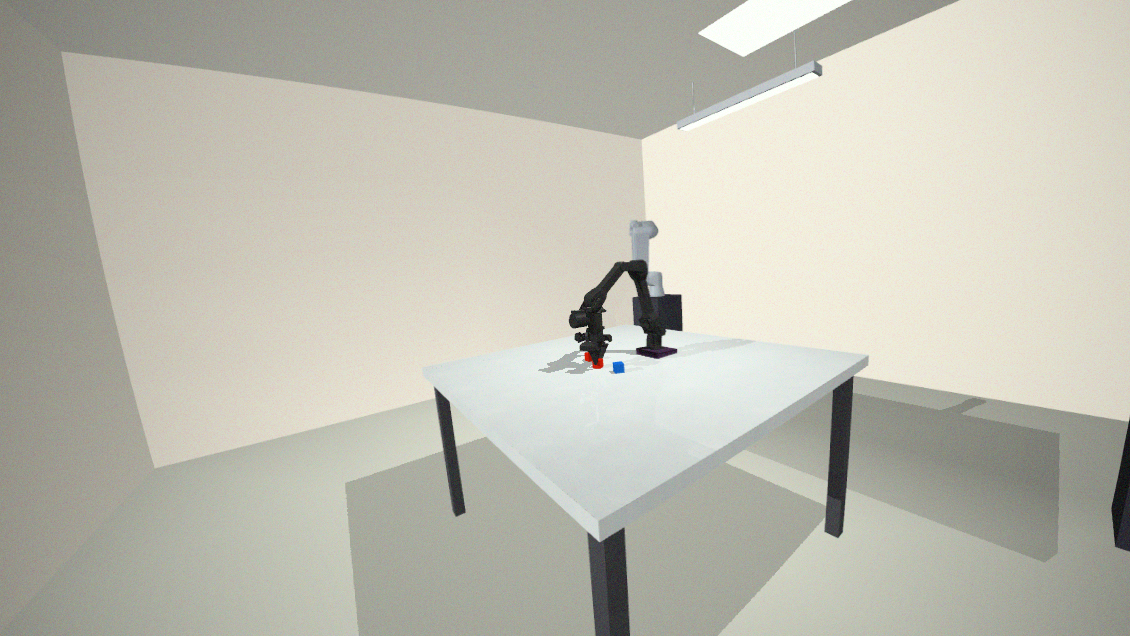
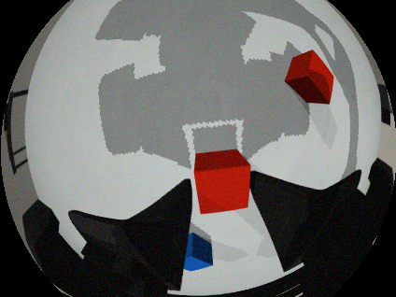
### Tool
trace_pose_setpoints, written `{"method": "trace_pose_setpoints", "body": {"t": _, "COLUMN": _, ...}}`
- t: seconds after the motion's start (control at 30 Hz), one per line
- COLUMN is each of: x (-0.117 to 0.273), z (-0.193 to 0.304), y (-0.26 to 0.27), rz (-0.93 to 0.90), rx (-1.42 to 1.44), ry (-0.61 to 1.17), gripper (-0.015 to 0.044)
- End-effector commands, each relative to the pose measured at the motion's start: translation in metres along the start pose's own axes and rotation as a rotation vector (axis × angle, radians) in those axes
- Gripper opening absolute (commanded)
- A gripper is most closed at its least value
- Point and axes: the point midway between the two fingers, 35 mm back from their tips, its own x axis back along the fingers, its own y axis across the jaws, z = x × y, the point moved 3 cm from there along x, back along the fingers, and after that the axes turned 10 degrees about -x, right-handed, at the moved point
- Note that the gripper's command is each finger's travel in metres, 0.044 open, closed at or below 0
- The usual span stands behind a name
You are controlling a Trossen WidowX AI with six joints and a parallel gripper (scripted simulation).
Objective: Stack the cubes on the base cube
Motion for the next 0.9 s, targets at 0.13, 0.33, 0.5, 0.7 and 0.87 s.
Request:
{"method": "trace_pose_setpoints", "body": {"t": 0.13, "x": -0.001, "z": 0.000, "y": 0.000, "rz": 0.003, "rx": 0.005, "ry": -0.004, "gripper": 0.0105}}
{"method": "trace_pose_setpoints", "body": {"t": 0.33, "x": 0.015, "z": -0.001, "y": 0.003, "rz": 0.002, "rx": 0.005, "ry": -0.004, "gripper": 0.0105}}
{"method": "trace_pose_setpoints", "body": {"t": 0.5, "x": 0.031, "z": -0.002, "y": 0.005, "rz": 0.002, "rx": 0.005, "ry": -0.004, "gripper": 0.0105}}
{"method": "trace_pose_setpoints", "body": {"t": 0.7, "x": 0.050, "z": -0.002, "y": 0.006, "rz": 0.002, "rx": 0.005, "ry": -0.004, "gripper": 0.0105}}
{"method": "trace_pose_setpoints", "body": {"t": 0.87, "x": 0.066, "z": -0.002, "y": 0.006, "rz": 0.002, "rx": 0.005, "ry": -0.004, "gripper": 0.0105}}
